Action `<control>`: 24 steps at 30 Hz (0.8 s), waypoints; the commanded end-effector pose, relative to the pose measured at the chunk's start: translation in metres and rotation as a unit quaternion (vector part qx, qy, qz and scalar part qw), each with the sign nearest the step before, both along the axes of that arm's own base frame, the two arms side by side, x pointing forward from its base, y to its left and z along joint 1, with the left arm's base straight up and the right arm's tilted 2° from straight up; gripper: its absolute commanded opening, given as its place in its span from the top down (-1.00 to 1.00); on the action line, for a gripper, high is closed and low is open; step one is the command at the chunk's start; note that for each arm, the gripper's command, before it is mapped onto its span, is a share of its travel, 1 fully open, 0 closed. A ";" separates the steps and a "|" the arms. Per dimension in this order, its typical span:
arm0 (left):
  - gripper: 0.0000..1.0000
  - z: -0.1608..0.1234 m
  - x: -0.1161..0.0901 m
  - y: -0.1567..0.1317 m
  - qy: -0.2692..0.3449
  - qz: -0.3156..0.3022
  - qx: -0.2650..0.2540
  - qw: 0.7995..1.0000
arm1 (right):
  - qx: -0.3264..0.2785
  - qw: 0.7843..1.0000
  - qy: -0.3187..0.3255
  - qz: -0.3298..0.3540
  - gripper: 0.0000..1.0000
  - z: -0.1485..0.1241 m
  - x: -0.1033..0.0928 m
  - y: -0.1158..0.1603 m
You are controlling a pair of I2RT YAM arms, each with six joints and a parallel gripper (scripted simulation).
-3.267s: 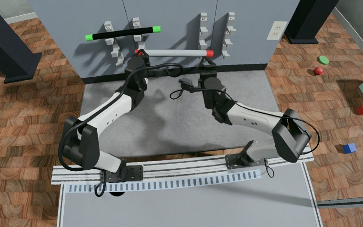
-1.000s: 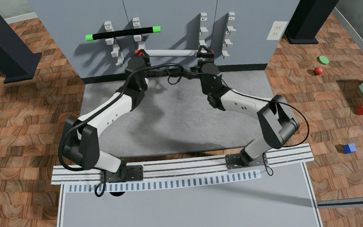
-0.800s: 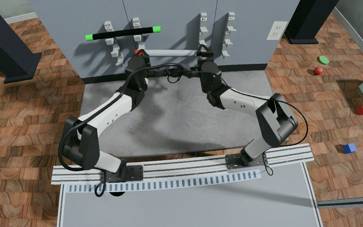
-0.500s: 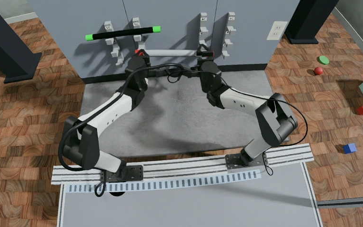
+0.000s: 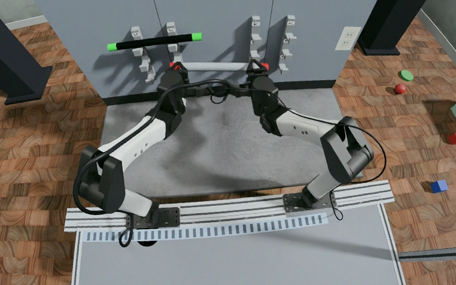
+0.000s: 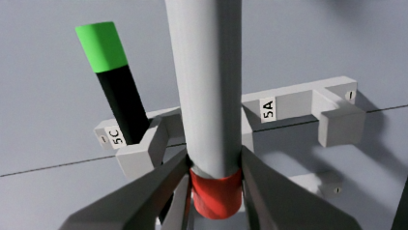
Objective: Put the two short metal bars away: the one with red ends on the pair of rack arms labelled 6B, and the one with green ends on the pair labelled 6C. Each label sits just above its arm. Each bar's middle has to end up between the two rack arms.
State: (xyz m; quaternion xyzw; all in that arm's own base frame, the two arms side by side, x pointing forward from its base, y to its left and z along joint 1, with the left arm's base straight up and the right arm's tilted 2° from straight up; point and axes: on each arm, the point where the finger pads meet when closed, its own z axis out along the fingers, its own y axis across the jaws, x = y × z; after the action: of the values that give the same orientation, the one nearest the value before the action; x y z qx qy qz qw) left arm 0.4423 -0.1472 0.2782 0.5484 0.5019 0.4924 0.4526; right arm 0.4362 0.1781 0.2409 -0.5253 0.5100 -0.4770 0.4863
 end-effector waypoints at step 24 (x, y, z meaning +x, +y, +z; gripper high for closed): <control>0.38 0.002 0.001 0.001 -0.053 0.004 -0.044 0.998 | 0.010 1.000 -0.017 -0.005 1.00 0.014 0.007 -0.003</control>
State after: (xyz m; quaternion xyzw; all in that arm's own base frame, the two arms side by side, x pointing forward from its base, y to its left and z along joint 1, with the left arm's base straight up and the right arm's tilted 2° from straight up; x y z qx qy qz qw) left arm 0.4406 -0.1451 0.2701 0.5340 0.5048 0.4928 0.4660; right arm 0.4370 0.1790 0.2432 -0.5244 0.5075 -0.4761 0.4907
